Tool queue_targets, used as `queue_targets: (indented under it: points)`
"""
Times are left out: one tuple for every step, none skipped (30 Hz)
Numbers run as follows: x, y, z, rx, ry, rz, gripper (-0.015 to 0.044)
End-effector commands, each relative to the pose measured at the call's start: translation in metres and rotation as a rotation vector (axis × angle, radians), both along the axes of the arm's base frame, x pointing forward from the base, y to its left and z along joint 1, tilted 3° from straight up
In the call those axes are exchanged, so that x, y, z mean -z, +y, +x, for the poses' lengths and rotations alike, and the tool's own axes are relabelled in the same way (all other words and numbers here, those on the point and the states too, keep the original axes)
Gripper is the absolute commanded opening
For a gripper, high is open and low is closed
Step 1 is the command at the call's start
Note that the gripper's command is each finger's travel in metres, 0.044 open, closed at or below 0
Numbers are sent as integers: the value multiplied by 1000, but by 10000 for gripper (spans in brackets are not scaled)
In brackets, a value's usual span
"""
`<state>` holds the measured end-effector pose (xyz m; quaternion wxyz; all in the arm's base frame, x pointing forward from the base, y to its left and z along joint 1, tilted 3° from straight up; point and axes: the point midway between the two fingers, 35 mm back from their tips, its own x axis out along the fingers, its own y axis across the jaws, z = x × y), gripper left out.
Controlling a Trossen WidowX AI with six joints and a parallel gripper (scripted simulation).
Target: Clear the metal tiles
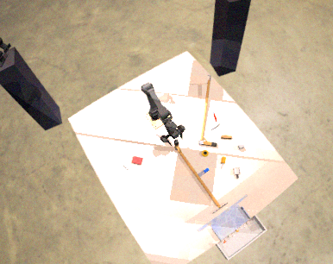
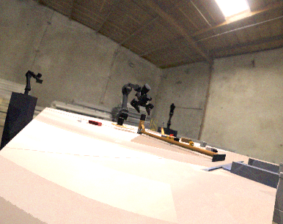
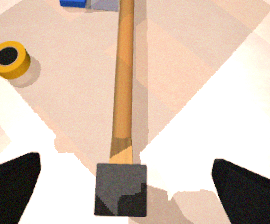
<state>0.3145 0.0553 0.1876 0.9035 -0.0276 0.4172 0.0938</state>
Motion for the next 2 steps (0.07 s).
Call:
queue_targets:
  points:
    - [-17,-1,-6,-6,-10,1,440]
    - [-19,-1,-7,-6,-10,1,440]
